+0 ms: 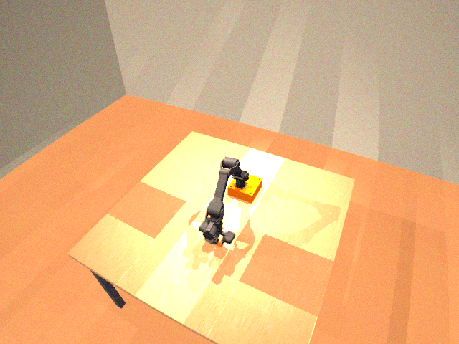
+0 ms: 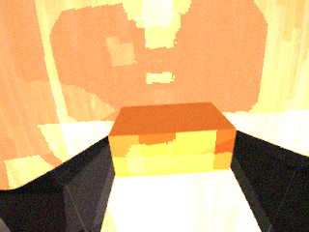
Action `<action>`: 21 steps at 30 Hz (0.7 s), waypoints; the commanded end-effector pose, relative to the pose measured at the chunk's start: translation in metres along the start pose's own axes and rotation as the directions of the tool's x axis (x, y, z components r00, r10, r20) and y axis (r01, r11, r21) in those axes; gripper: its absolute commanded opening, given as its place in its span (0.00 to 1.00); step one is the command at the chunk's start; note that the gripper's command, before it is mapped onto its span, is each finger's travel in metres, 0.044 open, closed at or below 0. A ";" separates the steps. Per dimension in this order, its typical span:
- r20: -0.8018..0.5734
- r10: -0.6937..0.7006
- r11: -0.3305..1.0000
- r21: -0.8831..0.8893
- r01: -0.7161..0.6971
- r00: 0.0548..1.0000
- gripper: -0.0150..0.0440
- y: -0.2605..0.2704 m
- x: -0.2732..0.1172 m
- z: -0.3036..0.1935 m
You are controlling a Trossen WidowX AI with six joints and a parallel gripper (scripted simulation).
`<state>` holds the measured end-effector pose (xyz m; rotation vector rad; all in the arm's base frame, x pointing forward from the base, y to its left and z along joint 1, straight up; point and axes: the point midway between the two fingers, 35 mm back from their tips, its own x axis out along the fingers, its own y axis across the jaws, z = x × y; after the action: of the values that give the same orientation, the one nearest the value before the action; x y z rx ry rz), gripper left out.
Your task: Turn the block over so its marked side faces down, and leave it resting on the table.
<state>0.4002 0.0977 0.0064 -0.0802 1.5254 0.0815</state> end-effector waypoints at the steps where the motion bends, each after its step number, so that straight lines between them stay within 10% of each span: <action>1: 0.001 0.002 1.000 -0.003 -0.002 1.000 0.54 0.000 0.000 0.000; 11: 0.001 0.002 1.000 -0.003 -0.002 1.000 0.25 0.000 -0.029 0.000; 21: 0.064 0.002 1.000 -0.006 -0.002 0.998 0.25 0.000 -0.025 0.002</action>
<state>0.4017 0.0983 0.0336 -0.0751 1.4888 0.0870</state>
